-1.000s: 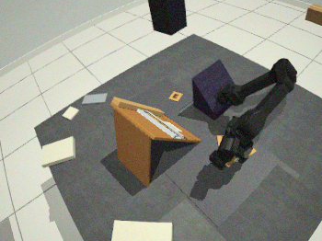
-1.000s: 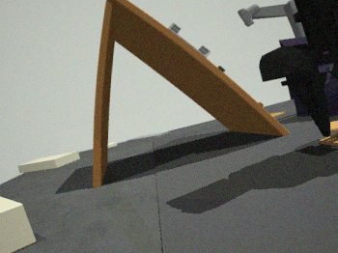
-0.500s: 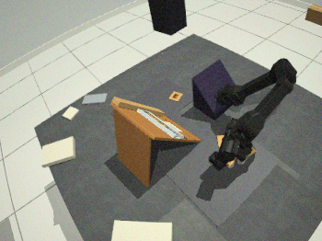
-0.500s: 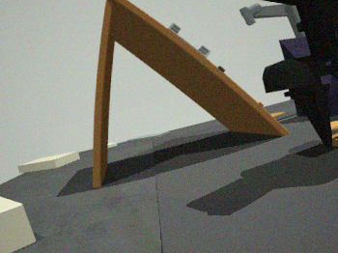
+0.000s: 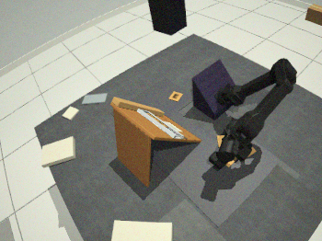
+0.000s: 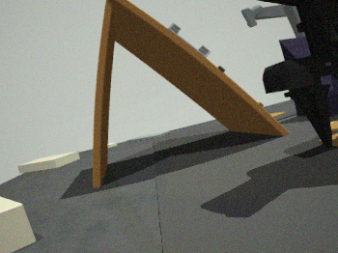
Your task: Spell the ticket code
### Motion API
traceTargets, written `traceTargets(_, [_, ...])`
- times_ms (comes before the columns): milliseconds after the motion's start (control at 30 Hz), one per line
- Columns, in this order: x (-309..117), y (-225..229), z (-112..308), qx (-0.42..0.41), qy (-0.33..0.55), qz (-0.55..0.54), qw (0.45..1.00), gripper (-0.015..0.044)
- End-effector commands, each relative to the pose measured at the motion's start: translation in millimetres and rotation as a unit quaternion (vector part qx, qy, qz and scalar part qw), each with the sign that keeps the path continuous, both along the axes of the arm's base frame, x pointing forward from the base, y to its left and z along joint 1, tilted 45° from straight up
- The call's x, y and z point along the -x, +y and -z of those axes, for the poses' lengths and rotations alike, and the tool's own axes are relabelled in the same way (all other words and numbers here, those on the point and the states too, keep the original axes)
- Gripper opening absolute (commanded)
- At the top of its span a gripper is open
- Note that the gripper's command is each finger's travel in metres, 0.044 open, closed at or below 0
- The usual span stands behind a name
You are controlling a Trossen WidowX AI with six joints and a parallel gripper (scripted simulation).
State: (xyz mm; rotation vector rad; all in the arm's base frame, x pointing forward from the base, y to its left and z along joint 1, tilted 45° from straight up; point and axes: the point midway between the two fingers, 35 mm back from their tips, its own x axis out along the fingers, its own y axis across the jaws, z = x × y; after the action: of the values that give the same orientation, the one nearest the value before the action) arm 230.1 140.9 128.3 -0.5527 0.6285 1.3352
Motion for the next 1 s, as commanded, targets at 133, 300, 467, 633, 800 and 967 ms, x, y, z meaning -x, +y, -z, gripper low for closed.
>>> traceTargets(133, [-0.2, -0.2, 1.4, 0.002, 0.002, 0.001, 1.000, 0.0340])
traceTargets(300, [-0.2, -0.2, 1.4, 0.002, 0.002, 0.001, 1.000, 0.0340])
traceTargets(467, [-0.3, 0.1, 1.8, 0.002, 0.002, 0.001, 1.000, 0.0340])
traceTargets(633, [-0.3, 0.1, 1.8, 0.002, 0.002, 0.001, 1.000, 0.0300])
traceTargets(800, [-0.3, 0.1, 1.8, 0.002, 0.002, 0.001, 1.000, 0.0267])
traceTargets(967, [-0.2, 0.1, 1.8, 0.002, 0.002, 0.001, 1.000, 0.0234])
